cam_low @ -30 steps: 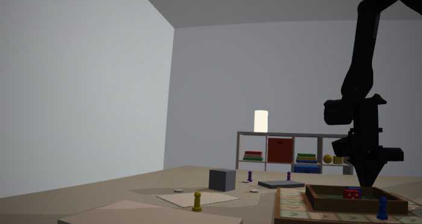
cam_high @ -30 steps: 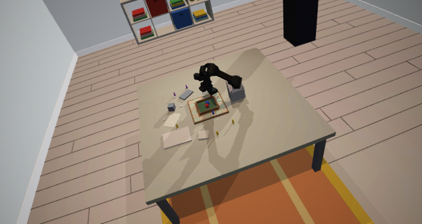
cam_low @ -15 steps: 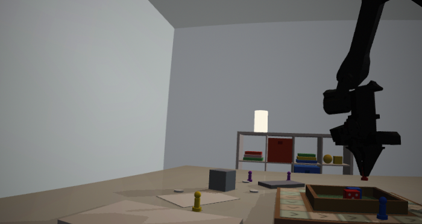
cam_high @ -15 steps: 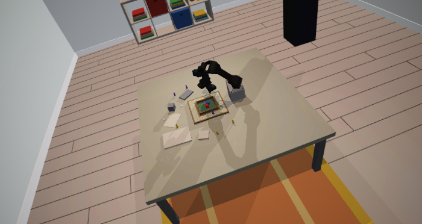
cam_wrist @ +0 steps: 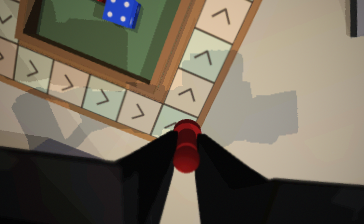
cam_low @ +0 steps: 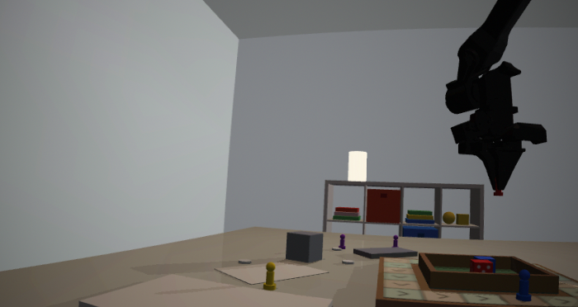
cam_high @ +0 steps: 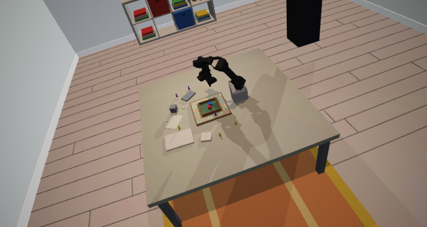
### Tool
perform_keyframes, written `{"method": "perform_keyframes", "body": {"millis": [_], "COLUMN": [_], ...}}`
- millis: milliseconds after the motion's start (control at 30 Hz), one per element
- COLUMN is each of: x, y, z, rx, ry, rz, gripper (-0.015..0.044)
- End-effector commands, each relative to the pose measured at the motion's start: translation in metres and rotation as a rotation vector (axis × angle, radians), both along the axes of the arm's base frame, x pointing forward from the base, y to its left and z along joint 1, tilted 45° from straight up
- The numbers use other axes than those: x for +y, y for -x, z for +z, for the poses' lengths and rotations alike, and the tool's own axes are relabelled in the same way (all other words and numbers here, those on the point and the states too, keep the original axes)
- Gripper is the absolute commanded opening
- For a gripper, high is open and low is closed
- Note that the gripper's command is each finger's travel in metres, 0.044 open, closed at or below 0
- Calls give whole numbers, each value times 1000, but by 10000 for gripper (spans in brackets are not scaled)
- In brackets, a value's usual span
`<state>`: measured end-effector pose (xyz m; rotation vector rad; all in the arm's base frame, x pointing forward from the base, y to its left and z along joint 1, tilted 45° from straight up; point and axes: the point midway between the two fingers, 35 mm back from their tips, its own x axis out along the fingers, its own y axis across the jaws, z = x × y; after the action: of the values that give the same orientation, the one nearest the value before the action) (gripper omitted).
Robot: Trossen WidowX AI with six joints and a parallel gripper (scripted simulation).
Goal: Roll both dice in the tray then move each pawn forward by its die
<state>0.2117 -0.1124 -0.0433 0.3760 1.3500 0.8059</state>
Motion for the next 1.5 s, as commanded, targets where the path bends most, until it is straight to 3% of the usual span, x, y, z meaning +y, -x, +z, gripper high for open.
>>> {"method": "perform_keyframes", "body": {"millis": [0,400,833,1433,1467], "x": [-2,46,72,86,82], "y": [-2,-39,-41,-41,-43], "z": [2,-48,-74,-88,-84], "rx": [-5,-8,-9,-9,-17], "ry": [9,6,3,2,11], "rz": [6,6,7,7,13], "gripper": [0,0,0,0,26]}}
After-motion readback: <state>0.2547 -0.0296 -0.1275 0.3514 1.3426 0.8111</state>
